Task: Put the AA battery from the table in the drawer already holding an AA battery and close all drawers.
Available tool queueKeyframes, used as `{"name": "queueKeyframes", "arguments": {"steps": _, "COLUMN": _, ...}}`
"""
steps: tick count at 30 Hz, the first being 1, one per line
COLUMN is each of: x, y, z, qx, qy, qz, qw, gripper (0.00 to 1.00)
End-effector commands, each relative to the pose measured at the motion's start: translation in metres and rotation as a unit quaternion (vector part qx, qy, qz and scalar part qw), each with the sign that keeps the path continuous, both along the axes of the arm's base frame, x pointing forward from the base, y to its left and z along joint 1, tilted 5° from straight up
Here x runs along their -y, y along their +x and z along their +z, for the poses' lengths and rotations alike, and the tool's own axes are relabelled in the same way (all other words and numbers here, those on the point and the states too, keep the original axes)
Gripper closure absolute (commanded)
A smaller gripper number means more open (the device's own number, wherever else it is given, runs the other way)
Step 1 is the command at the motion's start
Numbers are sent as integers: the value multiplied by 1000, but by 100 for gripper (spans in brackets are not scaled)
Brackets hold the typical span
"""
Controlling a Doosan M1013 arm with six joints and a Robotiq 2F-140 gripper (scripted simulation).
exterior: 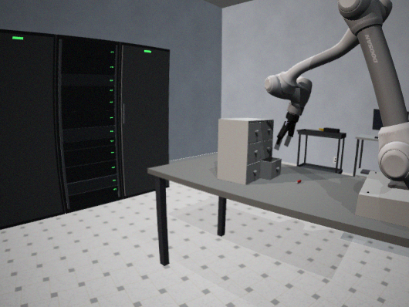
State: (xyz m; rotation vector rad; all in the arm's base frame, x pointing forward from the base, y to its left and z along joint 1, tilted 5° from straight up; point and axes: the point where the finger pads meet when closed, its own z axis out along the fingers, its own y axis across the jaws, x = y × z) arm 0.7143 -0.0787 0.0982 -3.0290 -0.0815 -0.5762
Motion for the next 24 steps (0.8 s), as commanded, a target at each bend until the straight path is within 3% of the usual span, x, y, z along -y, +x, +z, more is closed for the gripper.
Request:
{"name": "queueKeyframes", "arguments": {"steps": 1, "x": -4, "y": 17, "z": -14, "qx": 38, "qy": 7, "qz": 3, "qw": 999, "gripper": 0}}
{"name": "queueKeyframes", "arguments": {"steps": 7, "x": -6, "y": 28, "z": -25, "qx": 63, "qy": 8, "qz": 2, "qw": 998, "gripper": 0}}
{"name": "queueKeyframes", "arguments": {"steps": 24, "x": -6, "y": 28, "z": -25, "qx": 65, "qy": 7, "qz": 1, "qw": 998, "gripper": 0}}
